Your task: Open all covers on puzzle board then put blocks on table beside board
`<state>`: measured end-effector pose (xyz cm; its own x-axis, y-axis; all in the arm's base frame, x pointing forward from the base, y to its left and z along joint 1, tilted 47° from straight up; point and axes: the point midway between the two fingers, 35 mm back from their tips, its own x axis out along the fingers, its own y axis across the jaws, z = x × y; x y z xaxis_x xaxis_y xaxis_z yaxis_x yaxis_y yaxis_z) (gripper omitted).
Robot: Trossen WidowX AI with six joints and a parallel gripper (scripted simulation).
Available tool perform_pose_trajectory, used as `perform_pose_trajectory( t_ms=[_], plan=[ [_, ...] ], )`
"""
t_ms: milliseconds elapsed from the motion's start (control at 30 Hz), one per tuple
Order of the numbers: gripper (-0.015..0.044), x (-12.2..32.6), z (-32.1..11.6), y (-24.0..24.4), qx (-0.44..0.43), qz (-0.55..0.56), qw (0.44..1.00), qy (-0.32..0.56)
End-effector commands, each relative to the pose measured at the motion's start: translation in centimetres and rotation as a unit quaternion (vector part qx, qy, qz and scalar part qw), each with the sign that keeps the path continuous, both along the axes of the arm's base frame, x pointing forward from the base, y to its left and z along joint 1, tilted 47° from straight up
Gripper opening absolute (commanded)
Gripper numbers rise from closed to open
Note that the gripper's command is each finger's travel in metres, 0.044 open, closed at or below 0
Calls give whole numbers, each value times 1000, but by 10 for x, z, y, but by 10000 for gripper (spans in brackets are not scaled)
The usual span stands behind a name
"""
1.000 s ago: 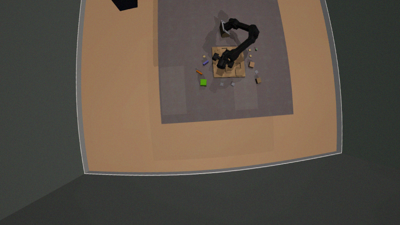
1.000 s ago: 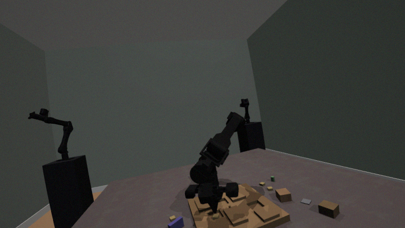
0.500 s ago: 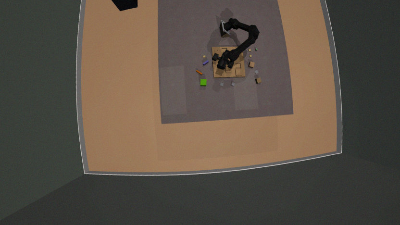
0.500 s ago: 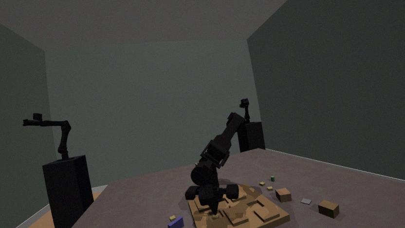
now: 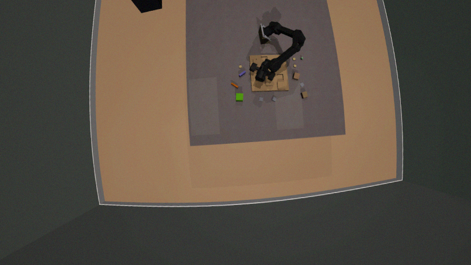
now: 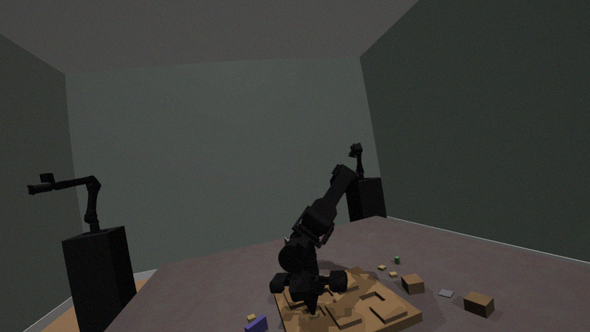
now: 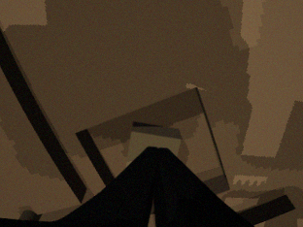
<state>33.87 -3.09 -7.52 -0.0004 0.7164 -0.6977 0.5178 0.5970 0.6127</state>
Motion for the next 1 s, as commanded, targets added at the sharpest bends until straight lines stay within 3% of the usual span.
perform_pose_trajectory(
  t_ms=[0, 967],
  plan=[
    [0, -3, -3, 1, 2, -2, 1000, 3],
    [0, -4, -3, 1, 2, -20, 1000, 21]
  ],
)
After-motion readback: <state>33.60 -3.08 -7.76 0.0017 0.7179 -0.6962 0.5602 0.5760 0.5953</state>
